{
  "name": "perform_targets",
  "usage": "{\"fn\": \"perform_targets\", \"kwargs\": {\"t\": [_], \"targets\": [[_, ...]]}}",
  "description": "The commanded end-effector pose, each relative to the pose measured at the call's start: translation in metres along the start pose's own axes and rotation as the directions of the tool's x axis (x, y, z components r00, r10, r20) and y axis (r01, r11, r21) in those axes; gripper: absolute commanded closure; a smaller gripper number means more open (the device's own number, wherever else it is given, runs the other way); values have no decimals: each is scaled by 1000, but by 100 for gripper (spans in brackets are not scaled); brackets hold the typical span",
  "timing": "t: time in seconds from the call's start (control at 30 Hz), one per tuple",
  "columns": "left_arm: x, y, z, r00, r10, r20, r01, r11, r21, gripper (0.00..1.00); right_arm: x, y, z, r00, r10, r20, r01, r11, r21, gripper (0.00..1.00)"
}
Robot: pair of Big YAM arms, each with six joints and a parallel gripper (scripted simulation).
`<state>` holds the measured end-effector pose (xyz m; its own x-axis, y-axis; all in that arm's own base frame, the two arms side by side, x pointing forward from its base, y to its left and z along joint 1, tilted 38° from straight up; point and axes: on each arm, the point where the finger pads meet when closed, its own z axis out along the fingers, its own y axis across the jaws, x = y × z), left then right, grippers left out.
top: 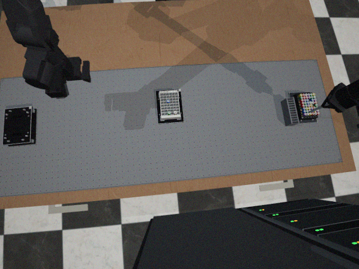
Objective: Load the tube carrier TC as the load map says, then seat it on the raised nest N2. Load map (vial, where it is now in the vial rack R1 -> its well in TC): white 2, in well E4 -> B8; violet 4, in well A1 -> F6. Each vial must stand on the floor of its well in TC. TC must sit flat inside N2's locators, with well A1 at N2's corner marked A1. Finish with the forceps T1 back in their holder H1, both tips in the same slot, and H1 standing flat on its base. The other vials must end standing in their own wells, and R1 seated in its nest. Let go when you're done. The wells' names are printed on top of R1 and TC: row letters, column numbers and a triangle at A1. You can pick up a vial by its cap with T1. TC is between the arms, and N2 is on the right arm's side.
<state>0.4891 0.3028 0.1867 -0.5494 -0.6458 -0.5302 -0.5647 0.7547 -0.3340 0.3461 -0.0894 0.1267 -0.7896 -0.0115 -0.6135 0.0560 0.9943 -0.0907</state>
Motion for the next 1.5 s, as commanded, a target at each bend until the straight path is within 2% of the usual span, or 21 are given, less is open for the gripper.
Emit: {"fn": "perform_targets", "kwargs": {"t": [0.0, 0.7, 1.47], "targets": [[5, -7, 9, 1000, 7, -29, -6, 1000, 9, 93, -9, -2, -4, 1000, 1, 17, -2, 1000, 6, 0], [-11, -12, 10, 1000, 12, 16, -12, 1000, 25, 93, -9, -2, -4, 1000, 1, 17, -2, 1000, 6, 0], [-17, -14, 14, 999, 16, 29, -16, 999, 28, 90, -9, -2, -4, 1000, 1, 17, -2, 1000, 6, 0]]}}
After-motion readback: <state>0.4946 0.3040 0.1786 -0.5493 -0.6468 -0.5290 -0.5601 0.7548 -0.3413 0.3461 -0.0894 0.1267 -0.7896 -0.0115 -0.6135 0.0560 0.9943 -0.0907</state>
